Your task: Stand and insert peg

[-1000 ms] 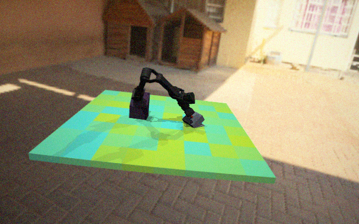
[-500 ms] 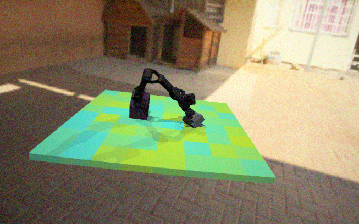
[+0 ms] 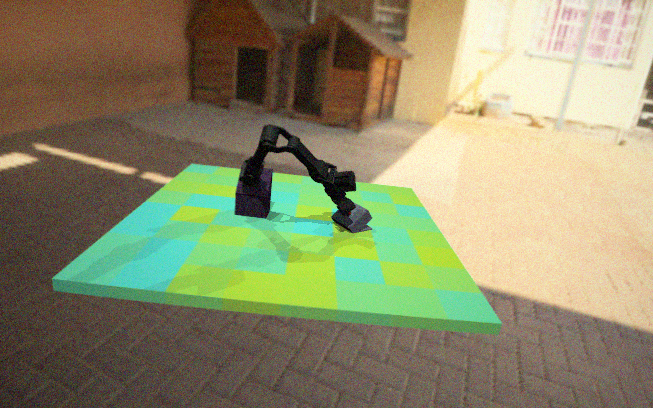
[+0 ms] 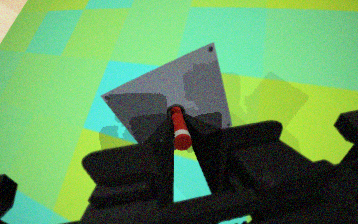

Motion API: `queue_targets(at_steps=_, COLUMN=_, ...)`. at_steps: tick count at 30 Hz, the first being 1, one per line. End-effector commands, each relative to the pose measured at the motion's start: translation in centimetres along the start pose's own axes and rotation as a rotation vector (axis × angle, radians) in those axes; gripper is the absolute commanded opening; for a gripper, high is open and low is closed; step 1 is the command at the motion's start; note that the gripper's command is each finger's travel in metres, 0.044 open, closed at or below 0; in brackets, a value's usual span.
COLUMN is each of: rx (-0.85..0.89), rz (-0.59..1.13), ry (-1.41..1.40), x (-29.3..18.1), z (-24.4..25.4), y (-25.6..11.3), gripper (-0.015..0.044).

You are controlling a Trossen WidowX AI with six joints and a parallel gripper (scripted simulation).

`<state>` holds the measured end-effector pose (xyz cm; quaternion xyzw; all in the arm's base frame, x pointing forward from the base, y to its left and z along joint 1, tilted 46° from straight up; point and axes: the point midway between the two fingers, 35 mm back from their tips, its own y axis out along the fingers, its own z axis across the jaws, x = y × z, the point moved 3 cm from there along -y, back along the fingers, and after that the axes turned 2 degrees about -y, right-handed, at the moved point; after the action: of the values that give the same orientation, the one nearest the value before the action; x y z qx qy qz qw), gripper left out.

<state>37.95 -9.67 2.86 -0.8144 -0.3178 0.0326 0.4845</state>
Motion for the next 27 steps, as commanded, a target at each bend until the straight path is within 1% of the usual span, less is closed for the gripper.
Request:
queue_targets(at_steps=1, rx=0.000, rz=0.000, ry=0.000, x=0.0, z=0.0, y=0.0, gripper=0.0000)
queue_targets(at_steps=3, rx=0.000, rz=0.000, ry=0.000, x=0.0, z=0.0, y=0.0, gripper=0.0000)
queue_targets(at_steps=20, rx=0.000, rz=0.000, ry=0.000, x=0.0, z=0.0, y=-0.3, gripper=0.0440)
queue_targets(at_steps=27, rx=0.001, rz=-0.001, ry=-0.001, x=0.1, z=-0.1, y=-1.2, gripper=0.0440)
